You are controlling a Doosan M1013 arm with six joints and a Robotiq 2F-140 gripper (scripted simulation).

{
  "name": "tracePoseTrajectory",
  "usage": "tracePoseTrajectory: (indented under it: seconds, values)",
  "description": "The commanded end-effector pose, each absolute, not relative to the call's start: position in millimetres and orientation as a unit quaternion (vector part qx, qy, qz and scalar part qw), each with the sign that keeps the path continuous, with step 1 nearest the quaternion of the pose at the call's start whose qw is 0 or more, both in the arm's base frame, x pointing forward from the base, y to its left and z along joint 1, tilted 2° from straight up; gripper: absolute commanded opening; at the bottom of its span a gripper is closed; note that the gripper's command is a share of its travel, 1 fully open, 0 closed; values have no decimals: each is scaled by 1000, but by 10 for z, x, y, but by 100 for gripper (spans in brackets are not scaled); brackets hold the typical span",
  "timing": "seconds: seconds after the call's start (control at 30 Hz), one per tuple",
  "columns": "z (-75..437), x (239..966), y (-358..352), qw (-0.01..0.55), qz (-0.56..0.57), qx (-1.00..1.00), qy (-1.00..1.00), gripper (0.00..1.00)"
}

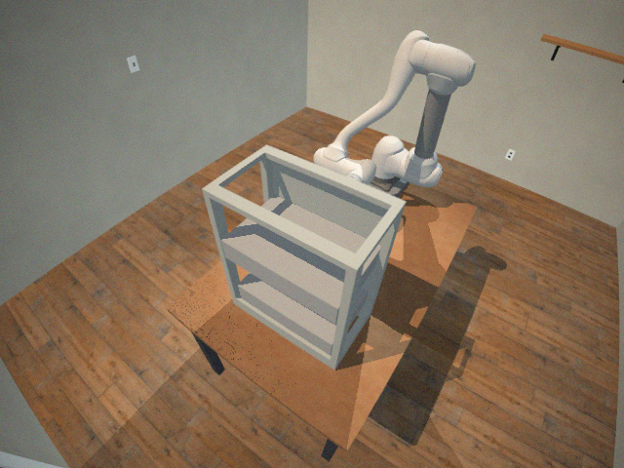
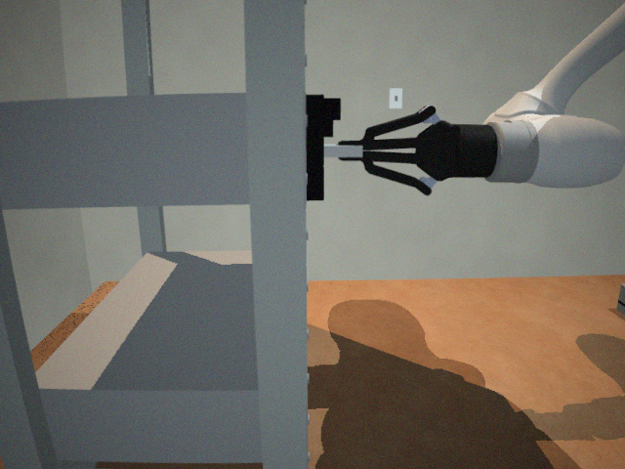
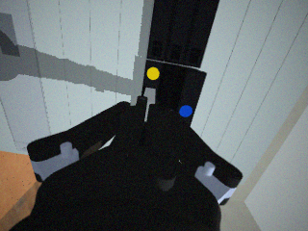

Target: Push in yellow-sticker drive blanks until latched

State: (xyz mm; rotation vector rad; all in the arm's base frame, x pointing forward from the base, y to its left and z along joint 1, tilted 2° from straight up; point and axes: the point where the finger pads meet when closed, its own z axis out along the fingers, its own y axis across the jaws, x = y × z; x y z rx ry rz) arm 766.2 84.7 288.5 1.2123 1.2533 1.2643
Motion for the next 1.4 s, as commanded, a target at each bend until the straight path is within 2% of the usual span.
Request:
tracePoseTrajectory:
  seconds: [0.0, 1.37]
  values:
    - [2886, 7663, 846, 474, 517, 496, 512, 0]
    - [2886, 7704, 848, 474, 517, 496, 512, 0]
